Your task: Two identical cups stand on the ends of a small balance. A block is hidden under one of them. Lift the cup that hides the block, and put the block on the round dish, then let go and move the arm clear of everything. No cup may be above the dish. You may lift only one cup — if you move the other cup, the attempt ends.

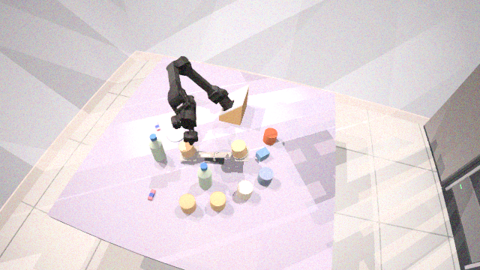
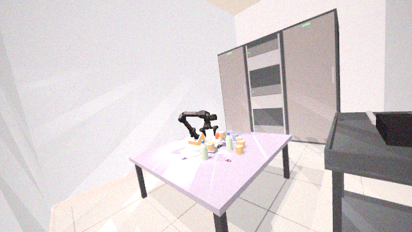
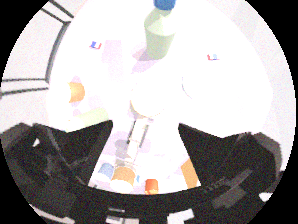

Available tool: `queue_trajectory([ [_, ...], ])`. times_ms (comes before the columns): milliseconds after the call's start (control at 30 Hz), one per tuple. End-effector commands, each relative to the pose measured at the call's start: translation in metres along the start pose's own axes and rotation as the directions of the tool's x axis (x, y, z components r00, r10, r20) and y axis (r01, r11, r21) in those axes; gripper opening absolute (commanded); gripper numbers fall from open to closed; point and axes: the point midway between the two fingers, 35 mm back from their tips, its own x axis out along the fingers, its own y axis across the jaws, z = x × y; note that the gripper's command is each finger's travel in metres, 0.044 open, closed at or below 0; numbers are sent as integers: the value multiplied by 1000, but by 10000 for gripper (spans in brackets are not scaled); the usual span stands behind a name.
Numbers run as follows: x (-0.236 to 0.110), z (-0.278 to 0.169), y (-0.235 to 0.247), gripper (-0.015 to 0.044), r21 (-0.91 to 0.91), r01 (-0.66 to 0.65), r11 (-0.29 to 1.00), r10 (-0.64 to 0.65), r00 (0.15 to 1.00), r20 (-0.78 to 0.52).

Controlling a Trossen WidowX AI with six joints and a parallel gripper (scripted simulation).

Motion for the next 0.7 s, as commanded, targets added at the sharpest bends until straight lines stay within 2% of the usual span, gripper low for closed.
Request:
queue_trajectory([
  [0,12,12,2,440,114,48,992,-45,999,-29],
  [167,26,25,2,440,234,102,967,-91,994,-59],
  [667,46,25,1,440,239,104,966,-93,994,-59],
])
